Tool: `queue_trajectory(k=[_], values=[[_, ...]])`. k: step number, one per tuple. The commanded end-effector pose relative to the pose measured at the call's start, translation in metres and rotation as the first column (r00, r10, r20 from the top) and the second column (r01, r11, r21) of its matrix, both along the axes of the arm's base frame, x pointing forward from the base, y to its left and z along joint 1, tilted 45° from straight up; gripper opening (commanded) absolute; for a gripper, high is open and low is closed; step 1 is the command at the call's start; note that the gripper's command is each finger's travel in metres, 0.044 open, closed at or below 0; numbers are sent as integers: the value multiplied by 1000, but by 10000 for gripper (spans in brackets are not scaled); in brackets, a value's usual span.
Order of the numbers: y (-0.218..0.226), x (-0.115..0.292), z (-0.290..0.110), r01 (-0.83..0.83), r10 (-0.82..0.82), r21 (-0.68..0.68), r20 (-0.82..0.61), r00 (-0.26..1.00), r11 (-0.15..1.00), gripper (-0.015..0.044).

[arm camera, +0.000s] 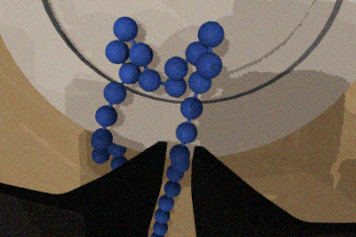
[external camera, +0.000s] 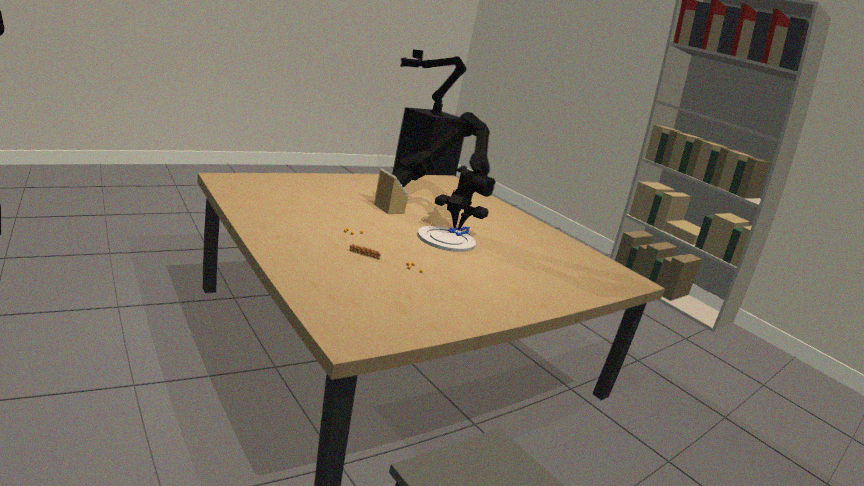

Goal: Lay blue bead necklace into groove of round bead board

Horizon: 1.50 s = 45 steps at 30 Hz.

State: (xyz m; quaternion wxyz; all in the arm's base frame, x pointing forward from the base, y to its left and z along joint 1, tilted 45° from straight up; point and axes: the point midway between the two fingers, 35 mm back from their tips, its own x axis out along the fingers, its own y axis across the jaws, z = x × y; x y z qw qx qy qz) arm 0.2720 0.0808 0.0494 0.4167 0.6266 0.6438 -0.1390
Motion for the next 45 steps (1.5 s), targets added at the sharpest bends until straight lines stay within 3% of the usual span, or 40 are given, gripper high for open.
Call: queue_trajectory(k=[1,28,45], values=[[0,0,0,0,0,0,1,1000,1000,0],[-1,0,1,0,0,0,1,1000,1000,0],[-26,-2,10,2,-2,-4,-5,1000,1000,0]])
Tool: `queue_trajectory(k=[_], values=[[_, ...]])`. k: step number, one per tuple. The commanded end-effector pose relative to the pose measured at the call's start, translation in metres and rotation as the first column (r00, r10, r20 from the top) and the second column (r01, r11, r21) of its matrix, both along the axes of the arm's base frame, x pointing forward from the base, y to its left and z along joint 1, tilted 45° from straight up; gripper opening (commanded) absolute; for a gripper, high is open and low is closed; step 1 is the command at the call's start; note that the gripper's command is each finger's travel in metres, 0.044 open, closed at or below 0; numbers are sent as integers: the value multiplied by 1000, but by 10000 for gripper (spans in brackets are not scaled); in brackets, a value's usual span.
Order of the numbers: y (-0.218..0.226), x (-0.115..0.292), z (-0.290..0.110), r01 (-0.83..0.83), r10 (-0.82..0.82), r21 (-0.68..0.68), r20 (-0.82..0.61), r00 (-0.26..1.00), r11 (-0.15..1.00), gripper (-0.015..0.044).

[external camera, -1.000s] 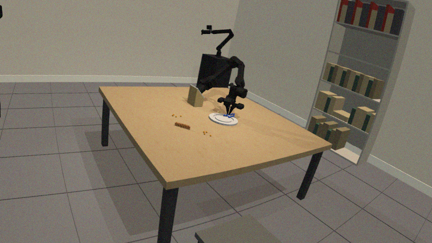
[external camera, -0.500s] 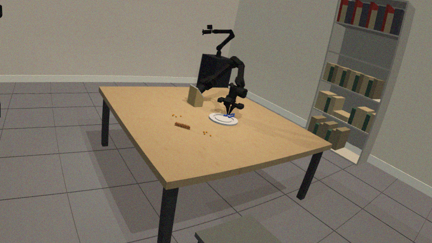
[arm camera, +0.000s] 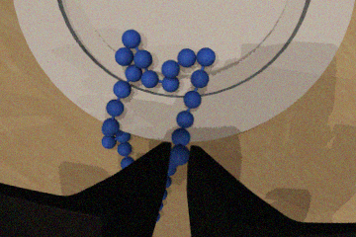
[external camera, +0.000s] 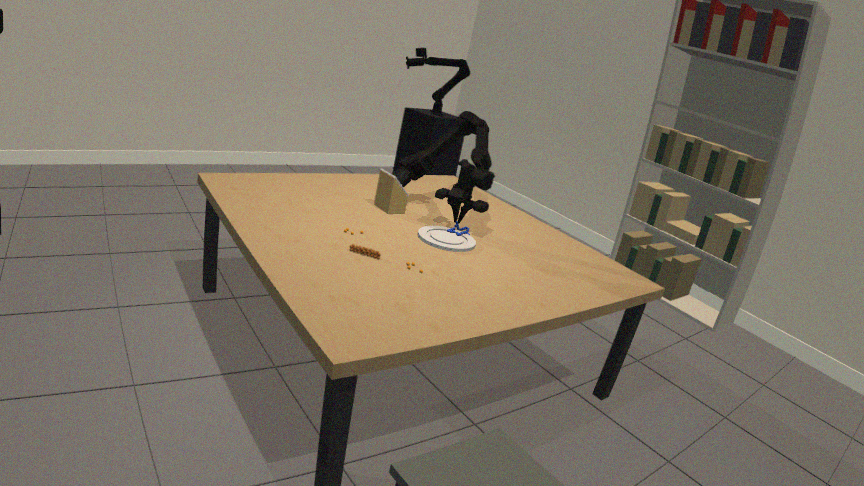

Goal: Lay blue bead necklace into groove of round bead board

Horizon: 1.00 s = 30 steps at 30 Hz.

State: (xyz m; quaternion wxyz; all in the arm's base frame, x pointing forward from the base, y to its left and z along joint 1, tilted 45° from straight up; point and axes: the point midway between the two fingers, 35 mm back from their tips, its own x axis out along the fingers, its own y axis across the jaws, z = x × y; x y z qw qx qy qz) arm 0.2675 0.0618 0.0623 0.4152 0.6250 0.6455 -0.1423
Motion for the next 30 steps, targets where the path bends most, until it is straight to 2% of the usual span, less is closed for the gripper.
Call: queue_trajectory(k=[1,17,30], values=[[-9,4,-5,3,-3,-1,3,1000,1000,0],[-45,9,-39,3,-3,-2,3,1000,1000,0],[-36,11,-49,3,-3,-1,3,1000,1000,0]])
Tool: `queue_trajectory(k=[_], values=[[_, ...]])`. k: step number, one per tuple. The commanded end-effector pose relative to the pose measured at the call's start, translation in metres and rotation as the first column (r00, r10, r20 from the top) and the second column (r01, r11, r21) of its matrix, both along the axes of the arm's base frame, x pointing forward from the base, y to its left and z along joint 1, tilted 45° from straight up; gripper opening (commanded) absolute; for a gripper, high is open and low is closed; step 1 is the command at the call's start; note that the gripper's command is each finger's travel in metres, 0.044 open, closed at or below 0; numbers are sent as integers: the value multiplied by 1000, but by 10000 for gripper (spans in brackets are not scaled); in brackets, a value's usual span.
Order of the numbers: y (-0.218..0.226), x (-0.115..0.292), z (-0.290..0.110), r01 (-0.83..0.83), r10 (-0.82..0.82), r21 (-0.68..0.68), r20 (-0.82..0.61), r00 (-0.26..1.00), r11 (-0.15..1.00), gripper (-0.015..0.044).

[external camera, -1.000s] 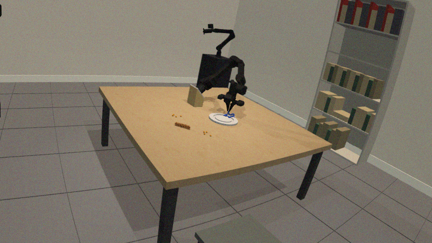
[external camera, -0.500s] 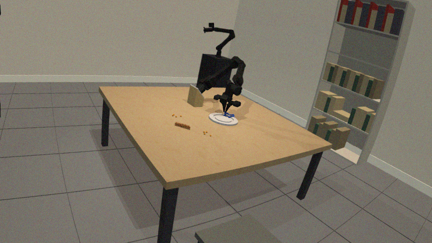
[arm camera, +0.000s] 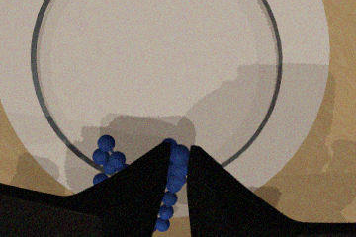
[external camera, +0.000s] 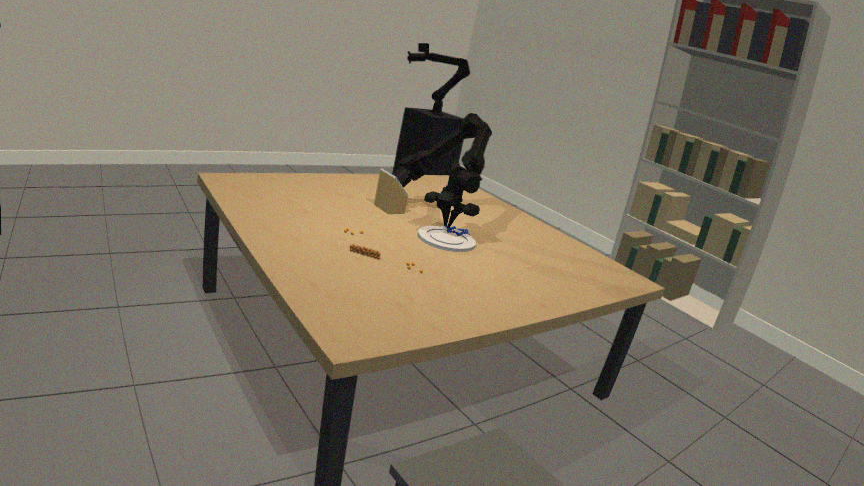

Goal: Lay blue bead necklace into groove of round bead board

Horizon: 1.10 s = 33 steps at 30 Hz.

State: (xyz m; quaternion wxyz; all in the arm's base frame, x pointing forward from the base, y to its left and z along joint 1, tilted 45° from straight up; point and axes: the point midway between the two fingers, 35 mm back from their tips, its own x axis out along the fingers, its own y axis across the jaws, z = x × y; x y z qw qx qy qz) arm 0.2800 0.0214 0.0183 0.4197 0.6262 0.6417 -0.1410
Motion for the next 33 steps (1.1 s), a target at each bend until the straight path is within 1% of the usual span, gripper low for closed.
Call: queue_trajectory(k=[1,12,28,29,33], values=[[6,-1,-6,-1,1,3,-8,1000,1000,0],[11,0,-11,-1,1,4,-8,1000,1000,0],[3,0,-5,0,0,-1,-3,1000,1000,420],[1,-1,-3,0,0,0,-4,1000,1000,440],[-5,-3,5,-1,1,2,-8,1000,1000,440]])
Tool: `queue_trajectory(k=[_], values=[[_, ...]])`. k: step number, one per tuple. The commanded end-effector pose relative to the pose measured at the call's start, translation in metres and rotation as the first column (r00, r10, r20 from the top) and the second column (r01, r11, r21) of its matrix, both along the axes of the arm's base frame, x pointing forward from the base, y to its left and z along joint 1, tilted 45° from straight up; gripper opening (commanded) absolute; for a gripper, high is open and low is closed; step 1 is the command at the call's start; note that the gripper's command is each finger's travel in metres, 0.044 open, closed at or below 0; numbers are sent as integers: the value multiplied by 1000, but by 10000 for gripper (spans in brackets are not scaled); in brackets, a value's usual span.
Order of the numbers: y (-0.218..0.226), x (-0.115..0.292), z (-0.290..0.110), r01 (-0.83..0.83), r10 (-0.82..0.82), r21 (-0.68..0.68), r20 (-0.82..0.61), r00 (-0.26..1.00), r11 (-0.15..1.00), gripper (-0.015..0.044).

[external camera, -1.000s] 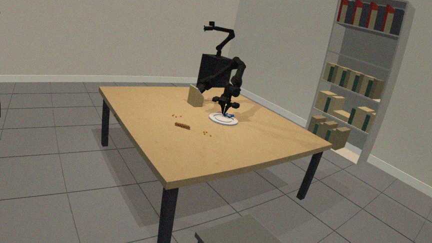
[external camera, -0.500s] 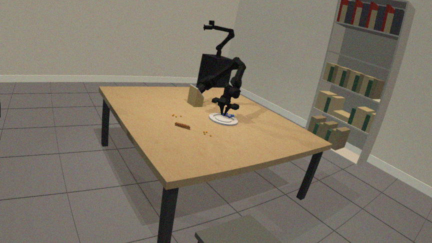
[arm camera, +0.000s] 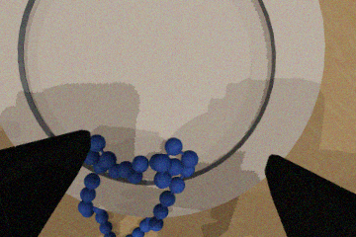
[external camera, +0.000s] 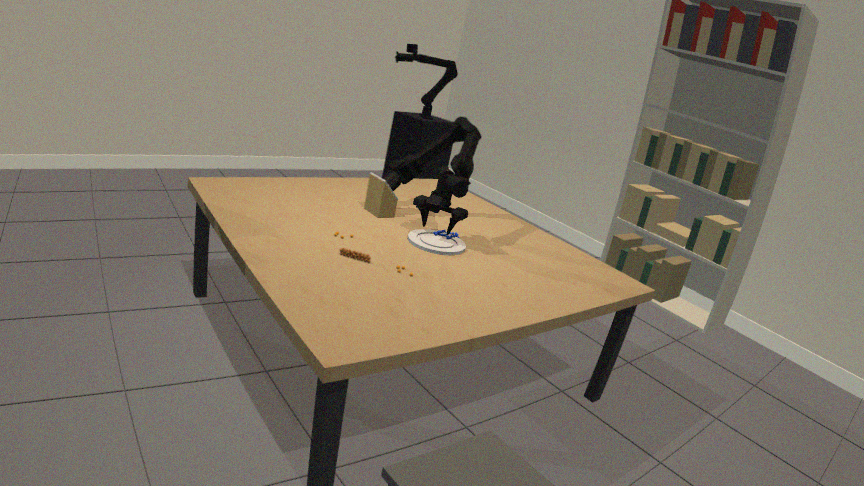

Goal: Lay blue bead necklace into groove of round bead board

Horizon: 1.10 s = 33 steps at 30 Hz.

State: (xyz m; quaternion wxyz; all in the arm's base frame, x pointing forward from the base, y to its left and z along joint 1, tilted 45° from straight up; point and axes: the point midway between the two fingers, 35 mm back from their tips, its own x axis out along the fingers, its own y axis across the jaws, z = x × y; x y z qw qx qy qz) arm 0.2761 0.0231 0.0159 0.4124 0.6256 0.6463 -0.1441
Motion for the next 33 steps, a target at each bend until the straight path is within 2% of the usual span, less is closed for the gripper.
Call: queue_trajectory(k=[1,33], values=[[0,0,0,0,0,0,1,1000,1000,440],[-7,-1,7,1,-1,-3,9,1000,1000,440]])
